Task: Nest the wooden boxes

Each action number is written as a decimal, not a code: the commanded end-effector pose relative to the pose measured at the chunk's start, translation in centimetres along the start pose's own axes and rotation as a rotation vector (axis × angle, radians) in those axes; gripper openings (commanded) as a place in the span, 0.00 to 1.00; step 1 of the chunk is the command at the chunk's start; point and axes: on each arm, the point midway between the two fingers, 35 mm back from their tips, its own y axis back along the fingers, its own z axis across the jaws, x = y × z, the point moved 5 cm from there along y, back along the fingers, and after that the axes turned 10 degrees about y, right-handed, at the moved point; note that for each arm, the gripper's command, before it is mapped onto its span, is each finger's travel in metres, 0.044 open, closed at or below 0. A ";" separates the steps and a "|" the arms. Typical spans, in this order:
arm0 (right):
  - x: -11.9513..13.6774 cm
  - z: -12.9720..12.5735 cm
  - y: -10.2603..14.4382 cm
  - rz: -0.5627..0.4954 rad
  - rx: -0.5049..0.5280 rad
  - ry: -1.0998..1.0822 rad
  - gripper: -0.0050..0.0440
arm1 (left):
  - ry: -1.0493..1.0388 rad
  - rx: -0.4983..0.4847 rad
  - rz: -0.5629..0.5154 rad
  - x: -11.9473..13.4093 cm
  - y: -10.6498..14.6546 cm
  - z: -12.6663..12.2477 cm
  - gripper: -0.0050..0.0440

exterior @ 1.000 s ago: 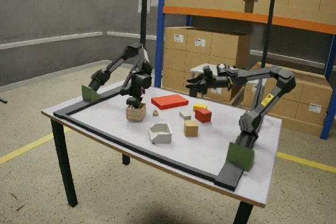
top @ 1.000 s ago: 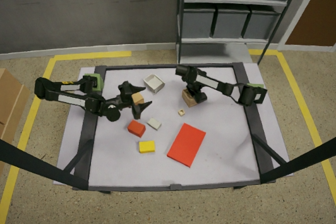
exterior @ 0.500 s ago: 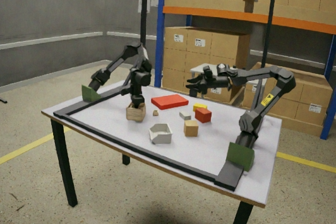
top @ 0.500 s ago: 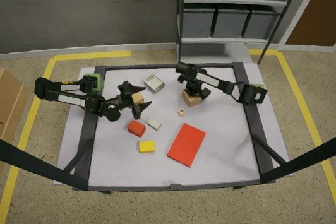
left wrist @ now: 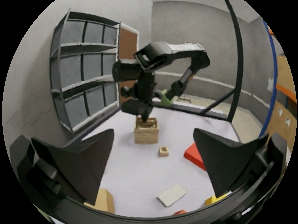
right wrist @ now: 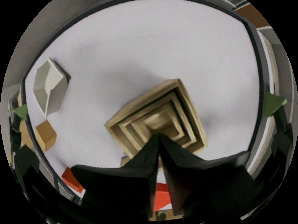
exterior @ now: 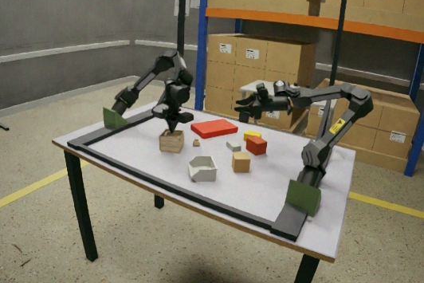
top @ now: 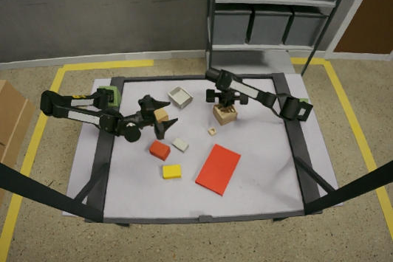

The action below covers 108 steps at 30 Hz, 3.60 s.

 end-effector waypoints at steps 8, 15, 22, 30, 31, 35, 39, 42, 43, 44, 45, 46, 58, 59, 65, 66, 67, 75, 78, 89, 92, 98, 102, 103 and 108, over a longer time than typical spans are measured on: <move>0.2 0.4 2.4 0.000 0.000 0.545 0.00 | 0.011 0.016 -0.006 -0.2 0.3 -0.3 0.92; 0.2 0.4 3.3 0.001 0.000 0.838 0.00 | 0.011 0.016 -0.006 -0.2 0.3 -0.3 0.92; 0.2 0.2 4.7 0.002 0.001 1.192 0.00 | 0.011 0.016 -0.006 -0.2 0.3 -0.3 0.92; 0.3 0.1 5.9 0.004 -0.001 1.541 0.00 | 0.011 0.016 -0.006 -0.2 0.3 -0.3 0.92; 0.3 0.1 5.9 0.004 -0.001 1.541 0.00 | 0.011 0.016 -0.006 -0.2 0.3 -0.3 0.92; 0.4 0.1 6.0 0.006 -0.001 1.626 0.00 | 0.011 0.016 -0.006 -0.2 0.3 -0.3 0.92; 0.4 0.2 5.9 0.007 -0.002 1.628 0.00 | 0.007 0.014 -0.005 -0.2 0.3 -0.3 0.92; 0.6 0.3 5.7 0.011 -0.001 1.636 0.00 | -0.037 -0.015 0.013 -0.3 -0.4 -0.1 0.92; 0.7 0.5 5.7 0.007 -0.002 1.646 0.00 | -0.065 -0.033 0.026 -0.3 -0.7 0.1 0.92; 0.9 0.7 5.7 0.002 -0.004 1.658 0.00 | -0.100 -0.057 0.043 -0.3 -1.1 0.4 0.92; 1.1 0.9 5.5 0.000 -0.003 1.669 0.00 | -0.143 -0.086 0.066 -0.4 -1.7 0.8 0.92; 1.3 1.1 5.4 0.000 -0.003 1.682 0.00 | -0.193 -0.119 0.095 -0.4 -2.3 1.4 0.92; 3.9 3.7 2.9 -0.004 0.003 1.849 0.00 | -0.592 -0.391 0.612 -1.9 -7.8 9.1 0.92; 4.1 3.9 2.7 -0.004 0.003 1.863 0.00 | -0.611 -0.396 0.665 -2.0 -8.1 9.8 0.92; 5.0 4.7 1.9 -0.004 0.002 1.917 0.00 | -0.666 -0.383 0.872 -2.7 -8.7 12.4 0.92; 5.3 4.9 1.7 -0.004 0.004 1.929 0.00 | -0.685 -0.378 0.953 -2.7 -8.4 13.2 0.92; 5.7 5.2 1.3 -0.003 0.001 1.956 0.00 | -0.684 -0.342 1.023 -3.1 -8.8 14.1 0.92; 7.8 6.5 -0.3 0.002 -0.006 2.062 0.00 | -0.592 -0.119 1.326 -4.8 -8.8 18.1 0.92; 8.5 6.9 -0.9 0.004 -0.010 2.098 0.00 | -0.526 -0.015 1.393 -5.5 -8.6 19.3 0.92; 9.4 7.3 -1.7 0.011 -0.010 2.137 0.00 | -0.439 0.130 1.427 -6.6 -8.4 20.6 0.92; 9.5 7.0 -2.2 0.012 -0.012 2.130 0.00 | -0.442 0.124 1.430 -6.5 -8.2 20.5 0.92; 9.6 6.9 -4.3 0.013 -0.014 2.130 0.00 | -0.442 0.124 1.430 -6.5 -8.2 20.5 0.92; 9.6 6.9 -4.6 0.012 -0.011 2.130 0.00 | -0.442 0.124 1.430 -6.5 -8.2 20.5 0.92; 9.5 6.9 -4.7 0.014 -0.010 2.129 0.00 | -0.442 0.124 1.430 -6.5 -8.2 20.5 0.92; 9.4 7.0 -5.5 0.015 -0.008 2.127 0.00 | -0.442 0.124 1.430 -6.5 -8.2 20.5 0.92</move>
